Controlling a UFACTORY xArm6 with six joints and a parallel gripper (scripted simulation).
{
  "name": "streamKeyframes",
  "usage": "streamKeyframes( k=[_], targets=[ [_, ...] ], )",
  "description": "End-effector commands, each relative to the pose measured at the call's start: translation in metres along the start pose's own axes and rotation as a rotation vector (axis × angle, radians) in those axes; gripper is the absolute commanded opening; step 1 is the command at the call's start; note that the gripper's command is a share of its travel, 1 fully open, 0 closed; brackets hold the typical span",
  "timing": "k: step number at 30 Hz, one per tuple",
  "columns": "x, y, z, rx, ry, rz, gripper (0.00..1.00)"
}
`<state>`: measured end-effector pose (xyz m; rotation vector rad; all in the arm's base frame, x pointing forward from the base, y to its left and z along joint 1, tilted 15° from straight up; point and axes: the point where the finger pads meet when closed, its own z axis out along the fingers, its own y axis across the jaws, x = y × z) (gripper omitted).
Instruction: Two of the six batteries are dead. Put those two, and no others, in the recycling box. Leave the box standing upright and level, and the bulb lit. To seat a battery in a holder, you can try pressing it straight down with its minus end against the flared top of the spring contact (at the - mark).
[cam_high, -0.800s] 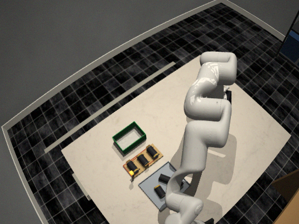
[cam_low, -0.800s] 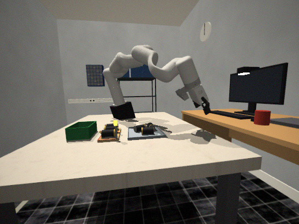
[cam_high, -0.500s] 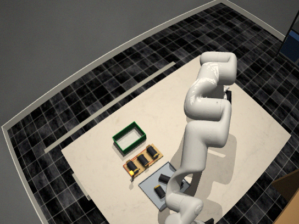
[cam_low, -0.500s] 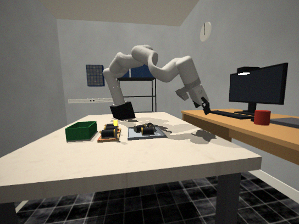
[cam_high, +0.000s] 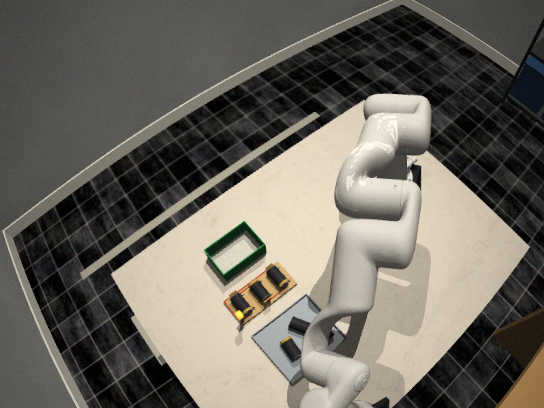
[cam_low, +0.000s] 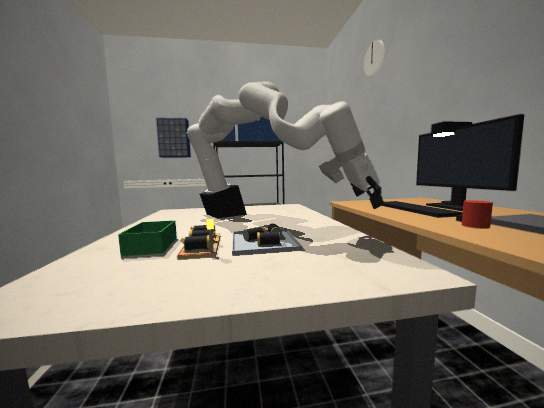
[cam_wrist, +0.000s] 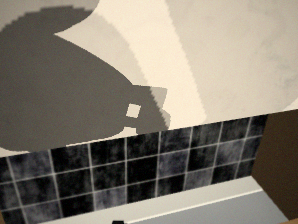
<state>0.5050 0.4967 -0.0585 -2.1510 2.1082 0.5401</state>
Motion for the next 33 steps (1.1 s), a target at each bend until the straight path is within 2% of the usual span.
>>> streamKeyframes(
  k=[1,19,33],
  targets=[
    [-0.004,0.0,-0.005,0.004,-0.004,-0.003,1.0],
    [-0.019,0.009,-0.028,0.004,-0.004,-0.003,1.0],
    [-0.018,0.008,-0.032,0.008,0.0,0.016,1.0]
  ],
)
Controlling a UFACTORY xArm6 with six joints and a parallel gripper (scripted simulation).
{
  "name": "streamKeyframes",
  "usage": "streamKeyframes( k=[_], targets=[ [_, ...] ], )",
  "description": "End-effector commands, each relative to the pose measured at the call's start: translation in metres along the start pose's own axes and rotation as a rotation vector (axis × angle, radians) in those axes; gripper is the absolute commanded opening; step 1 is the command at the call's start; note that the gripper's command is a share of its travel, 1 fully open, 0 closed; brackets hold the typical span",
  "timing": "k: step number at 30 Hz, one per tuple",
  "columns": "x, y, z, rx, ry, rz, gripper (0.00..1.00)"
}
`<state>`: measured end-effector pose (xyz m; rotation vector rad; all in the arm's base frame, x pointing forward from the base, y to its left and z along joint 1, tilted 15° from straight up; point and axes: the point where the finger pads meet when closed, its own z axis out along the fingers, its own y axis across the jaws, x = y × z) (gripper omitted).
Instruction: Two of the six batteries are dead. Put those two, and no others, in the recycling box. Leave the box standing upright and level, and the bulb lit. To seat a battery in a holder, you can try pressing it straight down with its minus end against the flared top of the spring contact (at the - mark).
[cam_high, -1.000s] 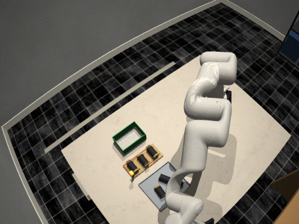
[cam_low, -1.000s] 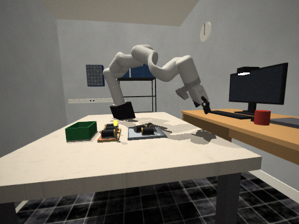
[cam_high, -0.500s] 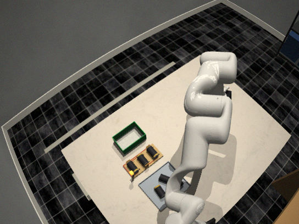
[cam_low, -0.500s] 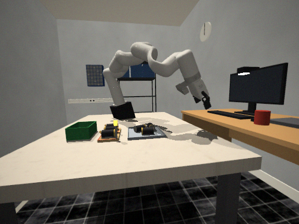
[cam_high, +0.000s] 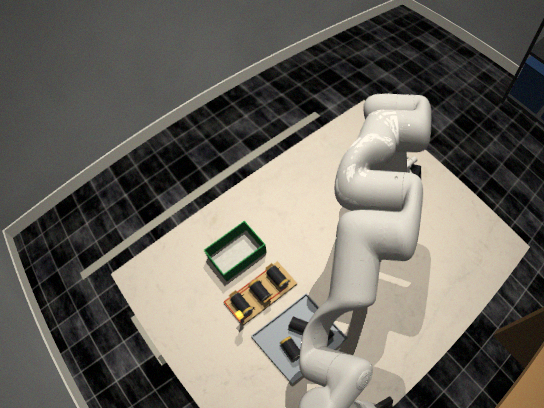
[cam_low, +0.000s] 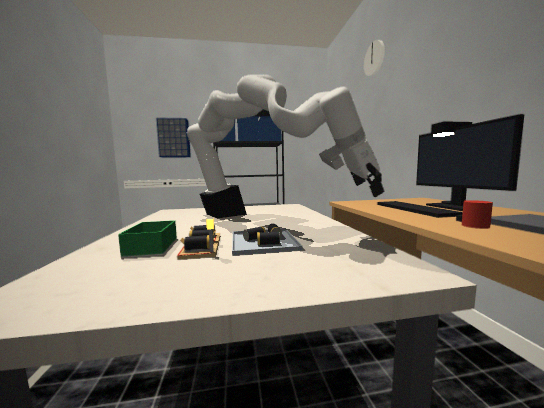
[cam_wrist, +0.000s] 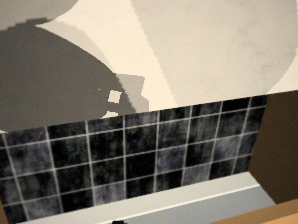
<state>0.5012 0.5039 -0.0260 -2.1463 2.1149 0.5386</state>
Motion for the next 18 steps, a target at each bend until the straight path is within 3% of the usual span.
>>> streamKeyframes(
  k=[1,11,18],
  targets=[
    [0.0,-0.002,-0.005,0.009,0.0,0.021,1.0],
    [0.026,-0.017,-0.026,0.048,0.032,0.228,1.0],
    [0.065,-0.033,-0.055,0.112,0.065,0.521,1.0]
  ],
)
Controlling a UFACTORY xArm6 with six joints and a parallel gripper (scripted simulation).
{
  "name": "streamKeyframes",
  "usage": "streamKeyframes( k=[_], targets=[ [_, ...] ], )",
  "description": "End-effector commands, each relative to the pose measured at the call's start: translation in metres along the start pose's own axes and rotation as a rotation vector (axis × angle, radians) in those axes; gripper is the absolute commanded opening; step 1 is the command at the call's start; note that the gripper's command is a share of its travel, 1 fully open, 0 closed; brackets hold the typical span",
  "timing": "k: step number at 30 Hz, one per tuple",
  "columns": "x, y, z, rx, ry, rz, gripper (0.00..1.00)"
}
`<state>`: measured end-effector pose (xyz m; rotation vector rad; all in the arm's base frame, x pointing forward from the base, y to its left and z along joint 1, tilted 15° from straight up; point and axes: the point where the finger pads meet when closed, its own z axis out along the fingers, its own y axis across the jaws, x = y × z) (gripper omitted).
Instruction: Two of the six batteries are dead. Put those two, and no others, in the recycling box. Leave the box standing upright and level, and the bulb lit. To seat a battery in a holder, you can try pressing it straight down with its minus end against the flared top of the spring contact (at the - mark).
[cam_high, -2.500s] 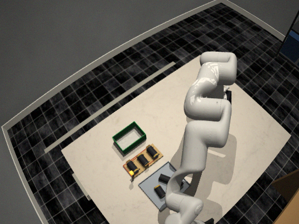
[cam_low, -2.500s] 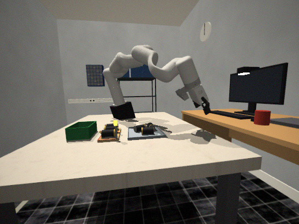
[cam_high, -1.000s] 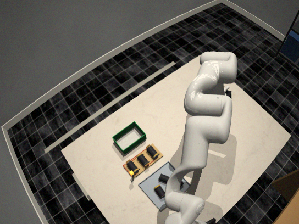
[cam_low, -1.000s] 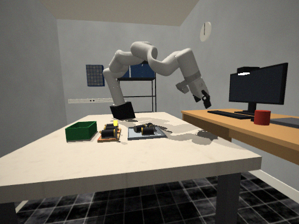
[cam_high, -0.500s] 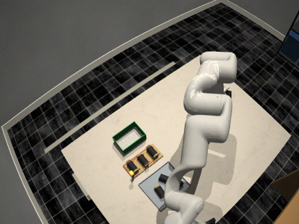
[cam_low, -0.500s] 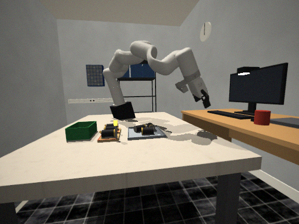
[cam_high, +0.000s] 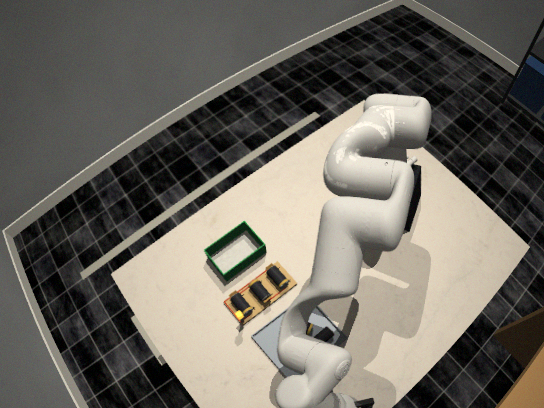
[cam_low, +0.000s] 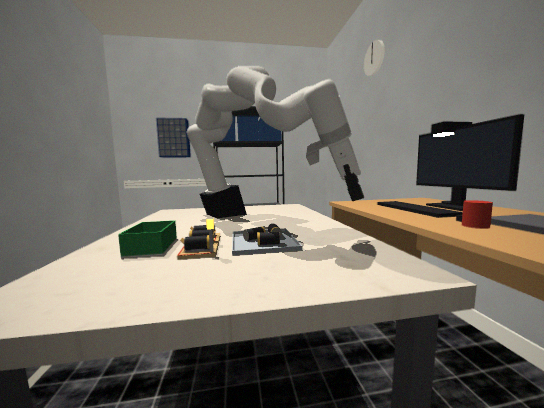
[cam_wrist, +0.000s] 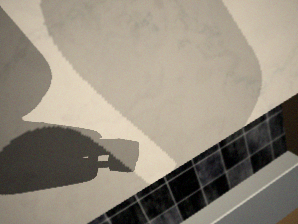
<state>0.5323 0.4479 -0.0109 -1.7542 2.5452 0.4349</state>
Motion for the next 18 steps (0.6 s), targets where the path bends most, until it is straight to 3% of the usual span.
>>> streamKeyframes(
  k=[1,18],
  targets=[
    [0.016,-0.017,-0.018,0.051,0.008,0.166,1.0],
    [0.089,-0.065,-0.07,0.189,0.021,0.752,1.0]
  ],
)
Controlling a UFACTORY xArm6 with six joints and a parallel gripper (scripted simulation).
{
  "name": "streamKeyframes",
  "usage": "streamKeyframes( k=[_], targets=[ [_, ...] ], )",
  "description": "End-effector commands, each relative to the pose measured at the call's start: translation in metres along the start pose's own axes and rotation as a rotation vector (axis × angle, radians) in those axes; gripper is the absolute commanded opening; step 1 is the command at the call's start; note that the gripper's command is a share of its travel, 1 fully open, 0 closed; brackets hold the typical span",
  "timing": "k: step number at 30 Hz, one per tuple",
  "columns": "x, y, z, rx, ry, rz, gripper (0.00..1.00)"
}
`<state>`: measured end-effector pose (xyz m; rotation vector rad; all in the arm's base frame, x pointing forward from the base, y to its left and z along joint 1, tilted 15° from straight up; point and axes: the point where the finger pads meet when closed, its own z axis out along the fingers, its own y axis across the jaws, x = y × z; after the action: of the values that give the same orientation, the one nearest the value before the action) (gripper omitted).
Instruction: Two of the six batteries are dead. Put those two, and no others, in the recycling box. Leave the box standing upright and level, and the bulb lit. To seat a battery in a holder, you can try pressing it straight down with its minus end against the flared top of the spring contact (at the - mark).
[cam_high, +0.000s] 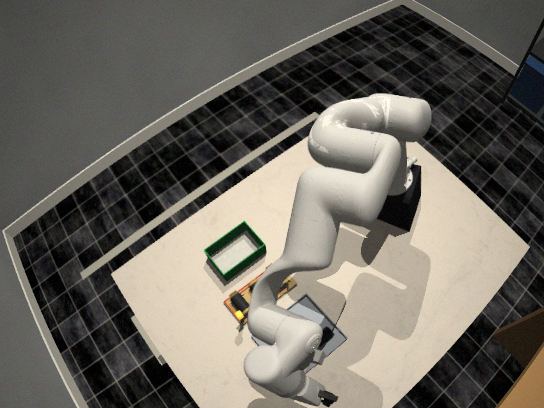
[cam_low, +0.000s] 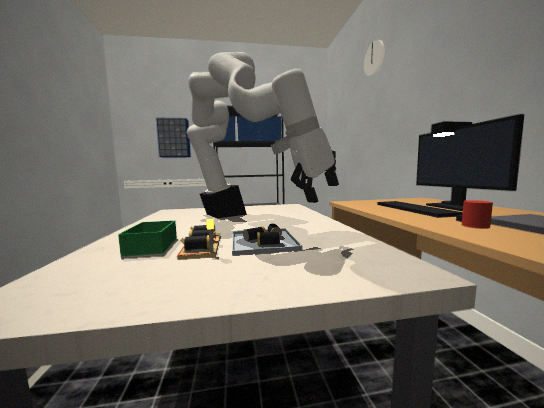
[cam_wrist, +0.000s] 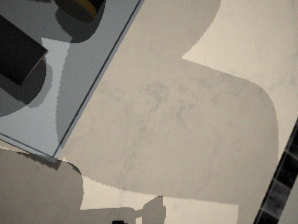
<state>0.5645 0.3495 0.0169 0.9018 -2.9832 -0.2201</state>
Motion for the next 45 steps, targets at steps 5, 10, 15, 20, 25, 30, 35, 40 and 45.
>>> streamKeyframes(
  k=[5,10,15,20,25,30,35,40,45],
  targets=[
    [0.02,-0.042,-0.024,0.078,-0.026,0.302,1.0],
    [0.034,-0.064,-0.035,0.112,-0.039,0.469,1.0],
    [0.05,-0.086,-0.045,0.145,-0.057,0.637,1.0],
    [0.067,-0.106,-0.056,0.176,-0.079,0.802,1.0],
    [0.085,-0.124,-0.065,0.203,-0.106,0.962,1.0],
    [0.104,-0.141,-0.074,0.227,-0.135,1.116,1.0],
    [0.122,-0.155,-0.082,0.247,-0.167,1.262,1.0],
    [0.149,-0.173,-0.091,0.27,-0.216,1.461,1.0],
    [0.165,-0.183,-0.096,0.281,-0.248,1.579,1.0]
  ],
)
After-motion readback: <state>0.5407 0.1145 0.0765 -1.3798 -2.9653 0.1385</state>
